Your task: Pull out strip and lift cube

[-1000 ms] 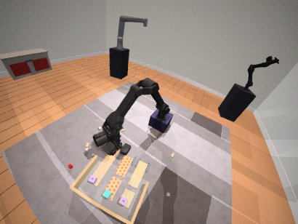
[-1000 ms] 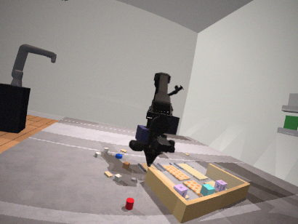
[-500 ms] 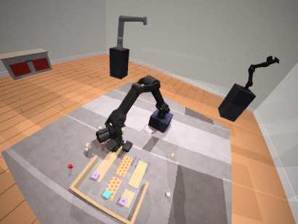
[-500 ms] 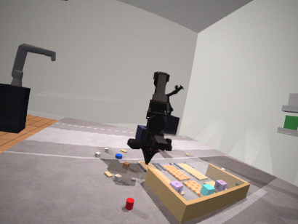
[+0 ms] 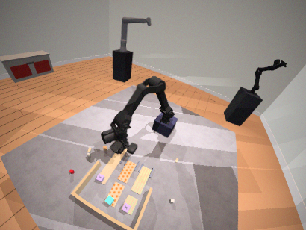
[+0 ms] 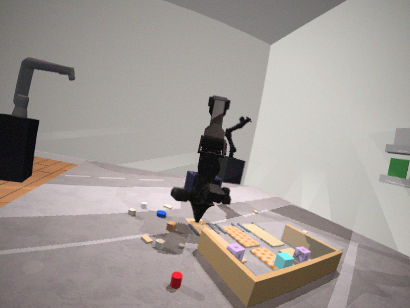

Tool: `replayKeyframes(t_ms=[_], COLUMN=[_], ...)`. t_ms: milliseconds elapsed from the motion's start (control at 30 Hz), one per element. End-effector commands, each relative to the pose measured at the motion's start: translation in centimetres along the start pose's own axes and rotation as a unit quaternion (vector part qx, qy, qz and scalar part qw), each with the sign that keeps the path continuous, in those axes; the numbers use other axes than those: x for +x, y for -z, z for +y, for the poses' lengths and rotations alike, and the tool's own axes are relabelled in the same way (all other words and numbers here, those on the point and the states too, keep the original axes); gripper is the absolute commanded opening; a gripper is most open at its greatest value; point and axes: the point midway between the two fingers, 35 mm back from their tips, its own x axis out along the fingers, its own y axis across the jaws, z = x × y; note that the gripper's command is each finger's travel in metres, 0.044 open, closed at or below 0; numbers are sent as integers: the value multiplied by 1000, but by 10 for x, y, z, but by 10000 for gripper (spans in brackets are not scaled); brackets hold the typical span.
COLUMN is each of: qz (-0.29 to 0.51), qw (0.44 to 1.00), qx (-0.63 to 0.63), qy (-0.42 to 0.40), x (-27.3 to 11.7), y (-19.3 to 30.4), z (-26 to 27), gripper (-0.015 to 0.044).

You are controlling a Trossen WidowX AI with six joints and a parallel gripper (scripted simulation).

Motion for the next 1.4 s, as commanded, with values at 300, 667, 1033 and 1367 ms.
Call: replayKeyframes(t_ms=[300, 667, 1033, 1367], qz=[15, 16, 17, 17], qw=[1000, 1000, 1000, 1000], qx=[3, 3, 3, 3], qy=[-2, -2, -2, -2], x=[7, 6, 6, 6], y=[29, 45, 61, 75], z=[-1, -1, -2, -2], gripper=[0, 0, 0, 0])
